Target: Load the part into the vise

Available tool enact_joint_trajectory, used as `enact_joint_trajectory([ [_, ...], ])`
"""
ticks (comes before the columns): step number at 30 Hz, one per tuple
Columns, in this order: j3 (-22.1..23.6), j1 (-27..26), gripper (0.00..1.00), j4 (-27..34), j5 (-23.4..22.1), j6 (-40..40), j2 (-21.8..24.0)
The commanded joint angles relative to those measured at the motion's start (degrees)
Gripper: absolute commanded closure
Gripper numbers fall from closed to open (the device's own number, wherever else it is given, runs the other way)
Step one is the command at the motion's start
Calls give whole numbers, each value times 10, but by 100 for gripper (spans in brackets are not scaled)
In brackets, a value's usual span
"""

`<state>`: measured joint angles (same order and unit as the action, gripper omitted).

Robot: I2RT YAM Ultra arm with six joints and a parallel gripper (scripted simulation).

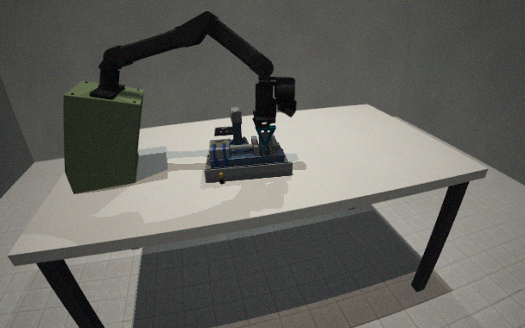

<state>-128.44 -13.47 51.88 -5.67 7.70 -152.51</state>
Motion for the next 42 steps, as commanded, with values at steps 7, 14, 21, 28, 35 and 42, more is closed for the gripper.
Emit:
enact_joint_trajectory([
  [7, -25, 1, 100, -13, 1, -3, 4],
  [14, -24, 2, 100, -8, 1, -3, 19],
  [21, -25, 2, 100, -8, 1, -3, 19],
  [28, -25, 2, 100, -8, 1, -3, 19],
  [35, -25, 2, 100, -8, 1, -3, 19],
  [42, -25, 2, 100, -8, 1, -3, 19],
])
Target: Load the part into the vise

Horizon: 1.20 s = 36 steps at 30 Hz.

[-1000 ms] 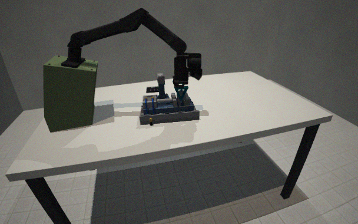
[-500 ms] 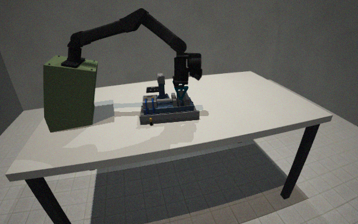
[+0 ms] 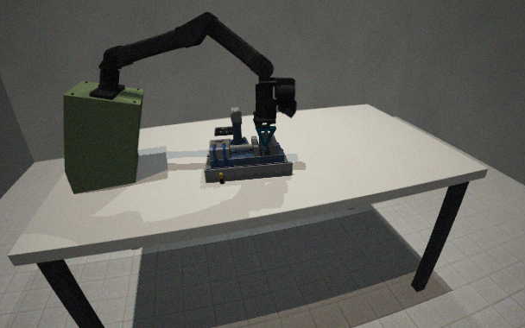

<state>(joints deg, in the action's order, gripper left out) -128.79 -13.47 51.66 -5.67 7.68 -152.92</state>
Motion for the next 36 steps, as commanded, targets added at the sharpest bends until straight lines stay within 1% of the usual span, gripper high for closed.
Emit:
enact_joint_trajectory([
  [1, -21, 2, 100, -6, 1, -3, 23],
  [9, -21, 2, 100, -7, 1, -3, 22],
  [14, -24, 3, 100, -12, 1, -3, 5],
  [17, -24, 3, 100, -13, 1, -3, 5],
  [18, -21, 3, 100, -12, 1, -3, 20],
  [36, -24, 0, 100, -9, 1, -3, 16],
])
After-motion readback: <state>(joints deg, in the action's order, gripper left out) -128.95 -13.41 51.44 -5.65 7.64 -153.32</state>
